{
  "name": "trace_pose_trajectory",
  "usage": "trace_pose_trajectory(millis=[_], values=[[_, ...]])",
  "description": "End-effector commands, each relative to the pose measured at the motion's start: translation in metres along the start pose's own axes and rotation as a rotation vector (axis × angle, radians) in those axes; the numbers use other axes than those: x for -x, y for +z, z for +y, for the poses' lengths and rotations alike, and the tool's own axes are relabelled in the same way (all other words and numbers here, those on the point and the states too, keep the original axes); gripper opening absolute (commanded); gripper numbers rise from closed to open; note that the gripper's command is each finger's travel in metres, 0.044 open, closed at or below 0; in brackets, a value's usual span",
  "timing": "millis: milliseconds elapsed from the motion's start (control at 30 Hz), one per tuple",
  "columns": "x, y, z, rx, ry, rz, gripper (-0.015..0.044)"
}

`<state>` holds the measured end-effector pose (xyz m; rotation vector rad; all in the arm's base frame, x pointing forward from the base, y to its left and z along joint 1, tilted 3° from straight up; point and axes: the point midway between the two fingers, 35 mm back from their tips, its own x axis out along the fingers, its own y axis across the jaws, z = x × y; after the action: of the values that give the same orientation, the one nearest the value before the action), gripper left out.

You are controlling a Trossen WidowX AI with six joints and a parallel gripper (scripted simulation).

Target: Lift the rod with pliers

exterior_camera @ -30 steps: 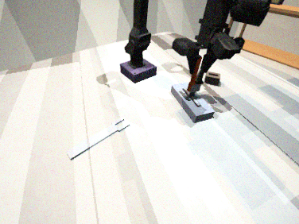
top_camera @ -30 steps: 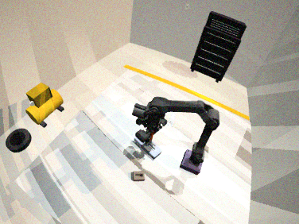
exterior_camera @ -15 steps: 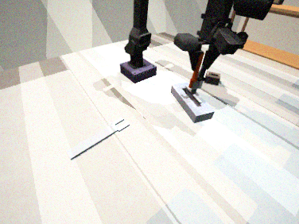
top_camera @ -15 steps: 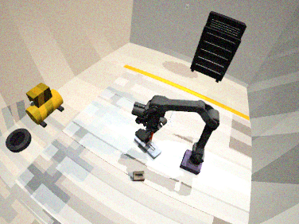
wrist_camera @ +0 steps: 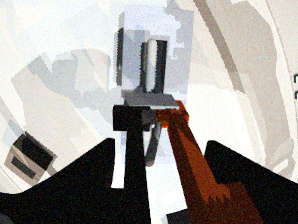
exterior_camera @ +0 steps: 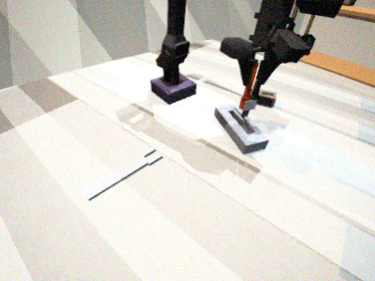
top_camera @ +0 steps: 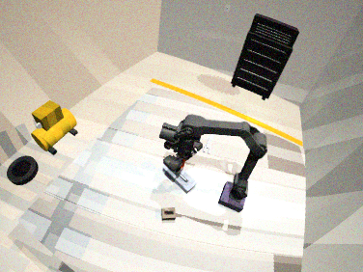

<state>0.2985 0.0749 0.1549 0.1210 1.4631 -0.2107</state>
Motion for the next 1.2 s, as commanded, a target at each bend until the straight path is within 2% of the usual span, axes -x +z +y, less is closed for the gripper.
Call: trace_pose_trajectory(millis=[0, 1167], values=[[0.012, 0.005, 0.001, -0.006, 0.009, -0.052, 0.0106], [0.058, 0.022, 0.002, -0.014, 0.007, -0.294, 0.0106]])
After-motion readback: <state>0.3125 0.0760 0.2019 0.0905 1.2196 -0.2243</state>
